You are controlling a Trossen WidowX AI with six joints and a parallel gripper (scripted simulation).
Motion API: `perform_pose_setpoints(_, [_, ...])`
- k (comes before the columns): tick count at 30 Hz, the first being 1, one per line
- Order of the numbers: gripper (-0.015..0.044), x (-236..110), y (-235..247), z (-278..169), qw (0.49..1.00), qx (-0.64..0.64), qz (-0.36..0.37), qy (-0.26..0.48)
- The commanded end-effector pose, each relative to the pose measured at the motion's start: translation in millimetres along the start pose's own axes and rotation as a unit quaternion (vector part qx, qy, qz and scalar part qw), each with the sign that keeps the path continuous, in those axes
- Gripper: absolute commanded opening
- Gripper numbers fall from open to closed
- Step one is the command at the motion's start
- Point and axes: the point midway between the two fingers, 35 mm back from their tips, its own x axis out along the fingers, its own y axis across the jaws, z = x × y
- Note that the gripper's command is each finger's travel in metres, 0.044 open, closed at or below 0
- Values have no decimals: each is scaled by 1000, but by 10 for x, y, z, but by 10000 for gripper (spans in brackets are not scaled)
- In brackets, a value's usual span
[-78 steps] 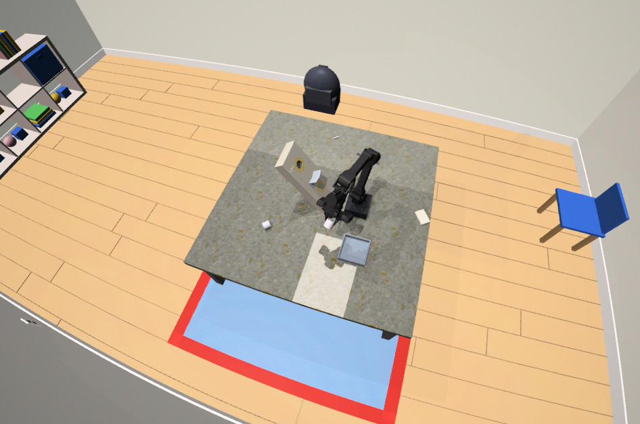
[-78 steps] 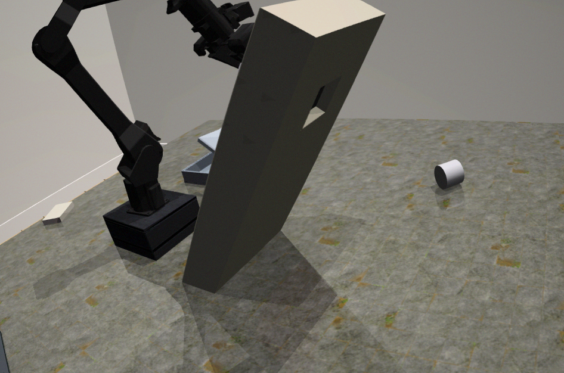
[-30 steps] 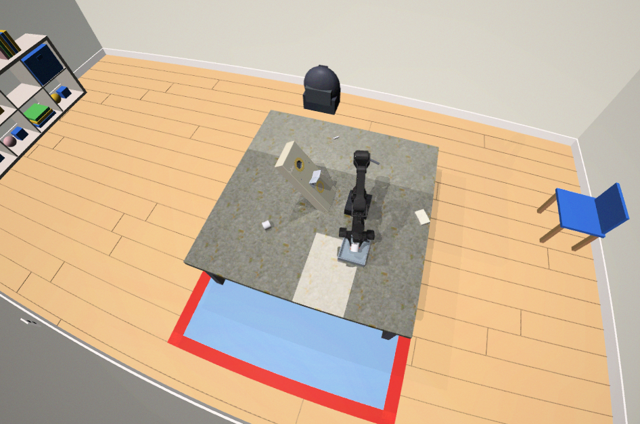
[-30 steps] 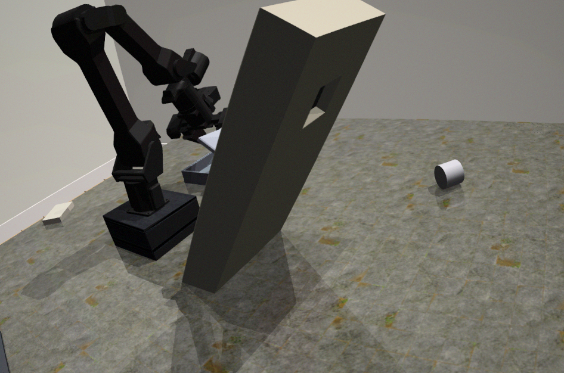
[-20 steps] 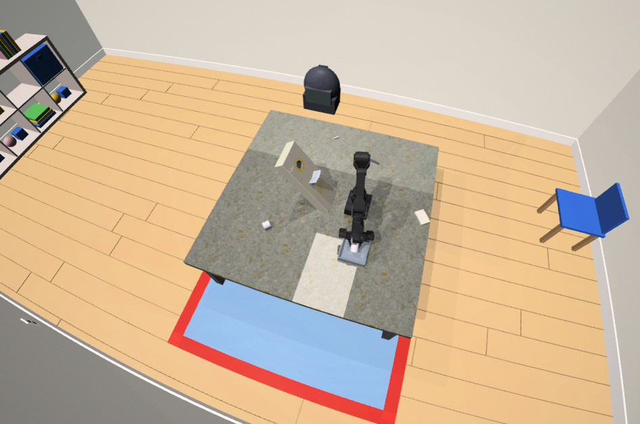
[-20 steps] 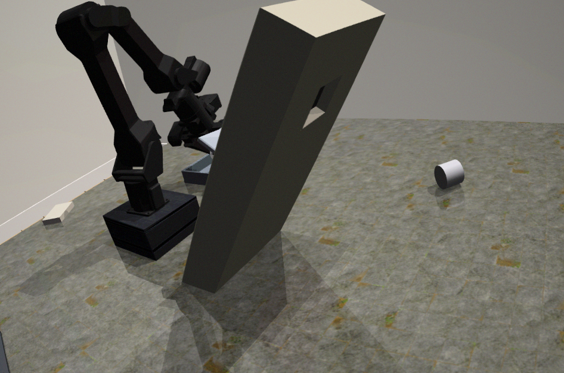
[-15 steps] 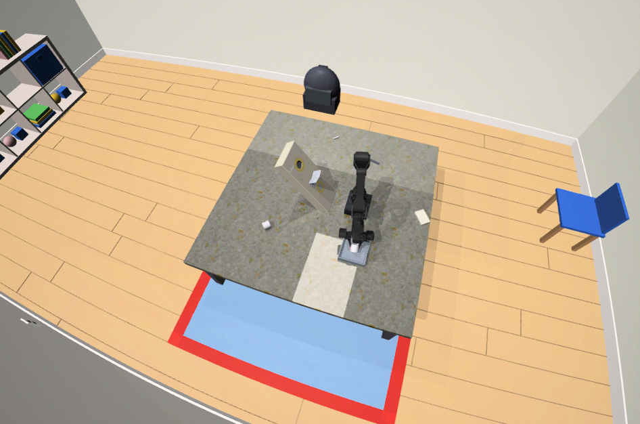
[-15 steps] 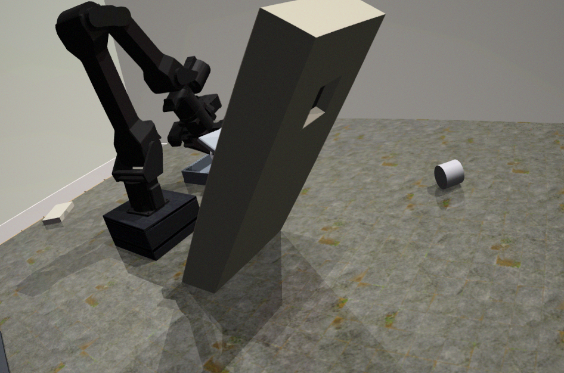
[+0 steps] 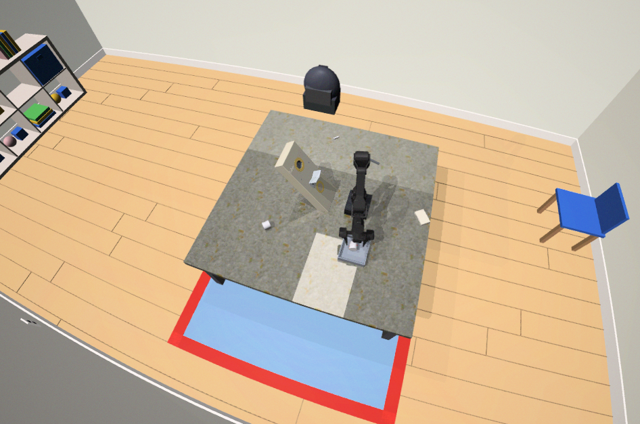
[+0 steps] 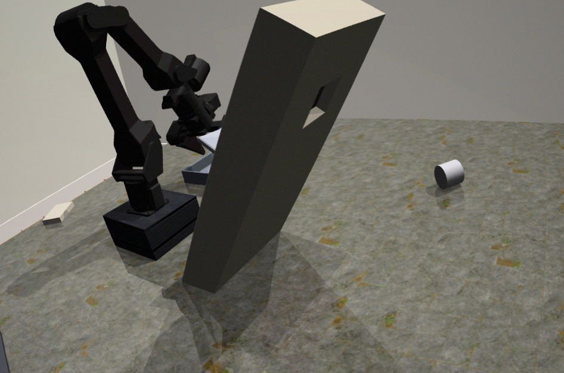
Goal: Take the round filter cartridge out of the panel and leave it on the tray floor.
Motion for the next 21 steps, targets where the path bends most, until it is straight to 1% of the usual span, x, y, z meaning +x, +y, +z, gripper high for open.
perform_pose_setpoints(1, [440,-366,-1,277,1000,1,0,-11])
perform_pose_setpoints(3, [440,-542,-1,343,1000,1,0,-11])
perform_pose_setpoints(4, [440,-565,-1,350,1000,1,0,-11])
perform_pose_setpoints(7, [440,-565,-1,350,1000,1,0,-11])
perform_pose_setpoints(8, [440,-451,5,330,1000,-1,2,-17])
perform_pose_setpoints(21, [440,-451,5,330,1000,-1,2,-17])
